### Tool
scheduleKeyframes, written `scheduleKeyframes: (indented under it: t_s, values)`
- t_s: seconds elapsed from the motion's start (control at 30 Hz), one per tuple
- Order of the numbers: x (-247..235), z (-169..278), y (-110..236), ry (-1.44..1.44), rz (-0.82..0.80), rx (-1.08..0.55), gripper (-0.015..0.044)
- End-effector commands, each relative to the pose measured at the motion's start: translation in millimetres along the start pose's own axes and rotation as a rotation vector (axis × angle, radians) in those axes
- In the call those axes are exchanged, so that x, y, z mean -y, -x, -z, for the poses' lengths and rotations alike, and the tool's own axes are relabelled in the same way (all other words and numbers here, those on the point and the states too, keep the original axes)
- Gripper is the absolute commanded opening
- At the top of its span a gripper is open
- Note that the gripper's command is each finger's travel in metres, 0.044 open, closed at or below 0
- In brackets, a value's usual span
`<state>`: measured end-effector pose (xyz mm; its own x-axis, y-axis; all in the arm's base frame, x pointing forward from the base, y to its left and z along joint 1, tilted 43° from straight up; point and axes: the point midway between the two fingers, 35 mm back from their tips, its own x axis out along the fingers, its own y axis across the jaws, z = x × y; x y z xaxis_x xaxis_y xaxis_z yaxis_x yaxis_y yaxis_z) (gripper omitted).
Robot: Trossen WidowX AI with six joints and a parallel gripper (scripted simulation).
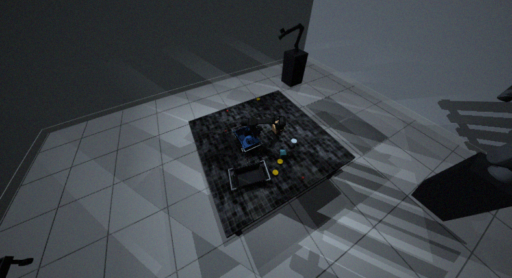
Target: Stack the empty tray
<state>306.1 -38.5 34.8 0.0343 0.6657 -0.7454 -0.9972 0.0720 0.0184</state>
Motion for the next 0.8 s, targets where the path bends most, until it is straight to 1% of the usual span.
scheduleKeyframes:
  t_s: [0.0,0.63,0.77]
  values:
    - [-4.3,1.4,-3.9,-0.016,-0.017,0.001,0.0161]
    - [-4.3,1.4,-3.9,-0.016,-0.017,0.001,0.044]
    - [-2.9,1.1,-3.2,-0.008,-0.012,0.003,0.044]
